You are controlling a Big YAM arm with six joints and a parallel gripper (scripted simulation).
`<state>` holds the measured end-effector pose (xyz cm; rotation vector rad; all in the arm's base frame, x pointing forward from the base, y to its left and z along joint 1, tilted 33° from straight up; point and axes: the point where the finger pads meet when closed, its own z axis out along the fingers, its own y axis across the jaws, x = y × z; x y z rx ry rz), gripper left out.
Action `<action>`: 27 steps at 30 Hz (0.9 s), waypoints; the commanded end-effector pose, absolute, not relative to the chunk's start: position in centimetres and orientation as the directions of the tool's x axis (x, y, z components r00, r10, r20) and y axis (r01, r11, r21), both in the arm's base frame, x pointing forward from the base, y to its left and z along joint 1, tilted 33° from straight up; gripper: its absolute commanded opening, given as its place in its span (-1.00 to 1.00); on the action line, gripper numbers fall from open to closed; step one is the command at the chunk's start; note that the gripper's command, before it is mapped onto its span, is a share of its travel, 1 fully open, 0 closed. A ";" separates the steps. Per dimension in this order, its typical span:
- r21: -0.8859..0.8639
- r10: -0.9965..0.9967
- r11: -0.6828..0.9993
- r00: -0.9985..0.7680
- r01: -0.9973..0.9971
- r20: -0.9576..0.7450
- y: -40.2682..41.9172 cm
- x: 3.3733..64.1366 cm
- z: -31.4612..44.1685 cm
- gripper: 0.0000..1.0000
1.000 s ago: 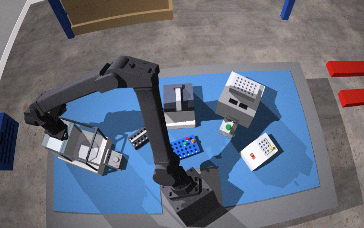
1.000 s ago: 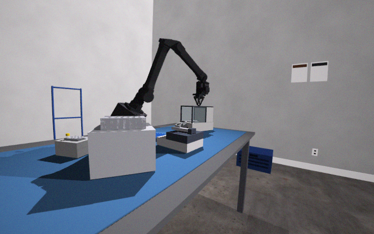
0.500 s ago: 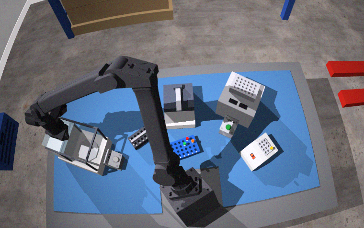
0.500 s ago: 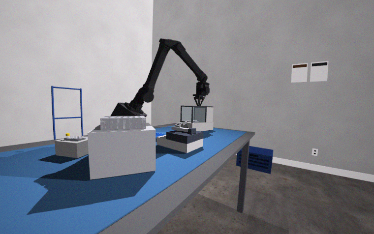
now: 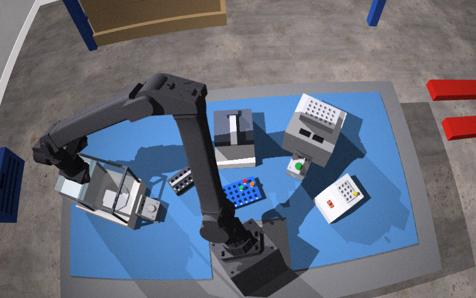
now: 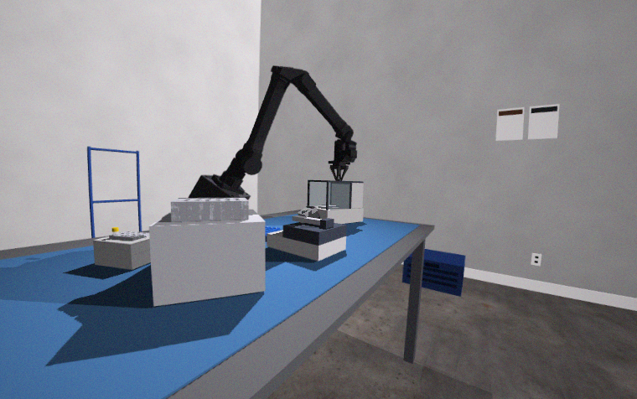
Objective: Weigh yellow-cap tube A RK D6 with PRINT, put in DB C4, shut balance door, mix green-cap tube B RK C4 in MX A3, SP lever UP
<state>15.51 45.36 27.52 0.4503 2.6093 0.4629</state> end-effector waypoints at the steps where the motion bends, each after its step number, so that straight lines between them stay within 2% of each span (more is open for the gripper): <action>1: 0.426 0.390 0.877 -0.846 0.221 -0.363 46.0 15.5 29.1 -0.40; 15: 0.426 0.390 0.877 -0.846 0.221 -0.363 46.0 15.5 29.1 -0.40; 16: 0.426 0.390 0.877 -0.846 0.221 -0.363 46.0 15.5 29.1 -0.88; 27: 0.426 0.390 0.877 -0.846 0.221 -0.363 46.0 15.5 29.1 -0.88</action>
